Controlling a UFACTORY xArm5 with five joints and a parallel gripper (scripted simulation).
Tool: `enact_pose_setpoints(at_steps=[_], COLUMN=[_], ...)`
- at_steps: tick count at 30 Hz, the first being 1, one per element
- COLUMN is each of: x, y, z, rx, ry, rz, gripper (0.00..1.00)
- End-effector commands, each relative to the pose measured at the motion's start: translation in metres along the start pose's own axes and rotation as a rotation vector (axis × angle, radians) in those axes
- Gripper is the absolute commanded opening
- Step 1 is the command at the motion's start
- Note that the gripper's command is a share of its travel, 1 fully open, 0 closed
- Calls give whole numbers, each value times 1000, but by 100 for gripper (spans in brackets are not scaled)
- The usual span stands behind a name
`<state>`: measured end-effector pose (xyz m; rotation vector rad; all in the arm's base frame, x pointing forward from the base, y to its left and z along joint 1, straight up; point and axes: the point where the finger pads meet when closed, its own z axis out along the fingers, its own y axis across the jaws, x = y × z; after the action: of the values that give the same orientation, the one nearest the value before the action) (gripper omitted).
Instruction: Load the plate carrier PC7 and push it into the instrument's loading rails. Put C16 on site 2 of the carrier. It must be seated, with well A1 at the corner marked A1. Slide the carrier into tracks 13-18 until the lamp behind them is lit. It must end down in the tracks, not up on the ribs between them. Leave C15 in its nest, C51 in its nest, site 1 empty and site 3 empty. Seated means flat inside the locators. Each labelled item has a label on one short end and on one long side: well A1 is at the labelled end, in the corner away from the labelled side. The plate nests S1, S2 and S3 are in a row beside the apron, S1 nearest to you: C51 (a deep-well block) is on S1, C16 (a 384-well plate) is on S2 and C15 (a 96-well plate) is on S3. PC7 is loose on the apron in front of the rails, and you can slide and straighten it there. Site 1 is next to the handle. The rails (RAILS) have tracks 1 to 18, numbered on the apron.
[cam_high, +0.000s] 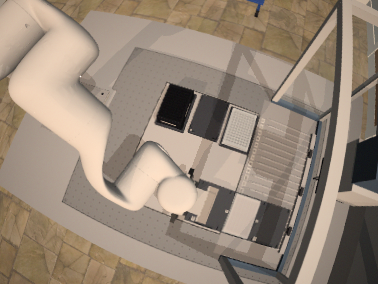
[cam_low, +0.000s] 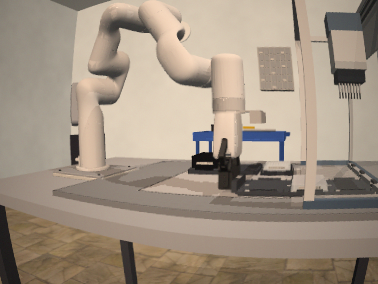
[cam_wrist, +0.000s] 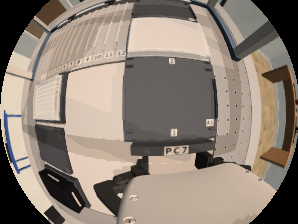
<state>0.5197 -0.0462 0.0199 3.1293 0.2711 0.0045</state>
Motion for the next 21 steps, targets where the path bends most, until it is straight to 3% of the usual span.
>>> enact_pose_setpoints(at_steps=[1,21], x=[3,9], y=[0,0], z=[-2,-2], rx=[-1,-1], ry=[4,5], rz=[0,0], gripper=[81,81])
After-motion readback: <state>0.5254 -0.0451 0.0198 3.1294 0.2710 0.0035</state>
